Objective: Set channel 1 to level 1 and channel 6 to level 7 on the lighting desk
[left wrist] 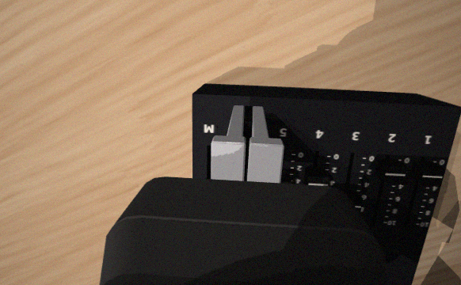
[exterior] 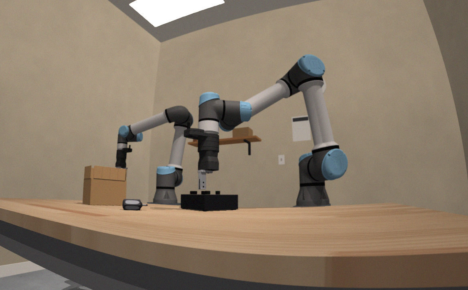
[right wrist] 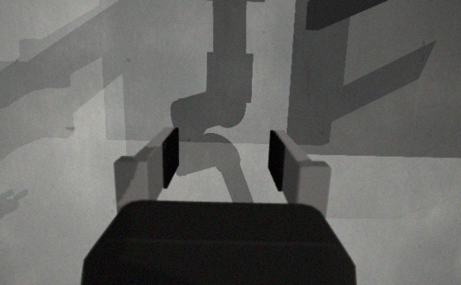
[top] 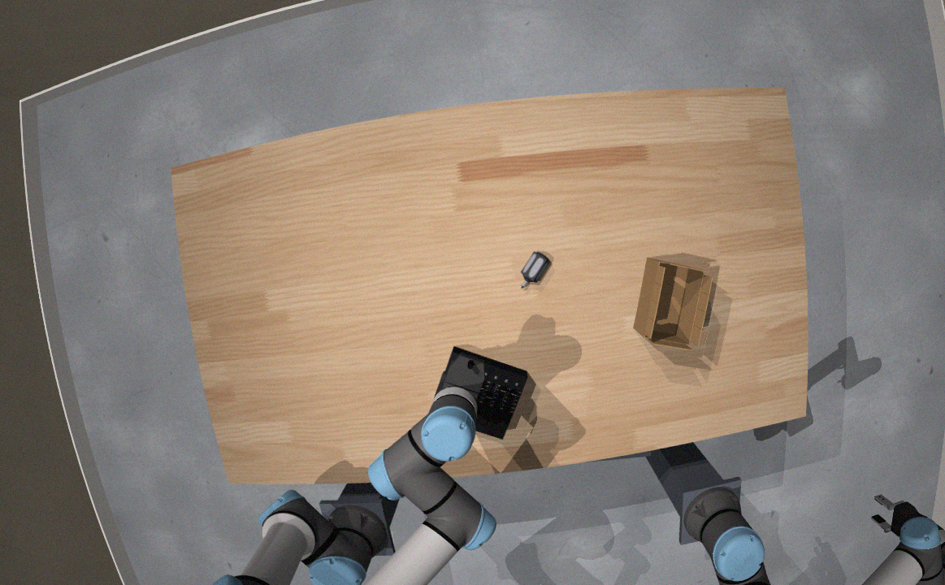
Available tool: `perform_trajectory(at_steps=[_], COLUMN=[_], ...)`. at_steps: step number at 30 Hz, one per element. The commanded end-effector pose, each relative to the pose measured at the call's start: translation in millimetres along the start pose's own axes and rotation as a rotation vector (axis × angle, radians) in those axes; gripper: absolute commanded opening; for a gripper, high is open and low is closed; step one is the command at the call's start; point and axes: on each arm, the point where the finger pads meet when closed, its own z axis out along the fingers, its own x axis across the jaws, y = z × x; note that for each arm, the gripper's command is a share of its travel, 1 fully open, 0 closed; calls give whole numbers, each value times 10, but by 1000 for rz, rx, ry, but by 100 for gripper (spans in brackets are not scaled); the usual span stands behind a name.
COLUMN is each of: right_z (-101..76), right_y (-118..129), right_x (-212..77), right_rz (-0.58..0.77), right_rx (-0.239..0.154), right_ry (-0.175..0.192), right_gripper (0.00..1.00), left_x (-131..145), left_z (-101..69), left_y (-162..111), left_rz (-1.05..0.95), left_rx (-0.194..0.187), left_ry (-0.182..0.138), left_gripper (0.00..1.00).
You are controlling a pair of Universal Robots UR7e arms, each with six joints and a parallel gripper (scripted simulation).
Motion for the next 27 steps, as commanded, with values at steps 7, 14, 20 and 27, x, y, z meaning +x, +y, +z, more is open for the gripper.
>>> perform_trajectory(at_steps=[7, 14, 20, 27], right_z=[-5, -5, -5, -5], right_y=[5, 5, 5, 5], right_x=[2, 2, 2, 2], right_rz=[0, 0, 0, 0], right_rx=[-2, -2, -2, -2], right_ry=[1, 1, 1, 1], right_gripper=[100, 100, 100, 100], left_x=[3, 4, 4, 4], left_z=[16, 66, 91, 110], left_y=[-7, -8, -8, -8], left_rz=[0, 0, 0, 0], left_rx=[3, 3, 3, 3], left_ry=[1, 1, 1, 1], left_gripper=[0, 0, 0, 0])
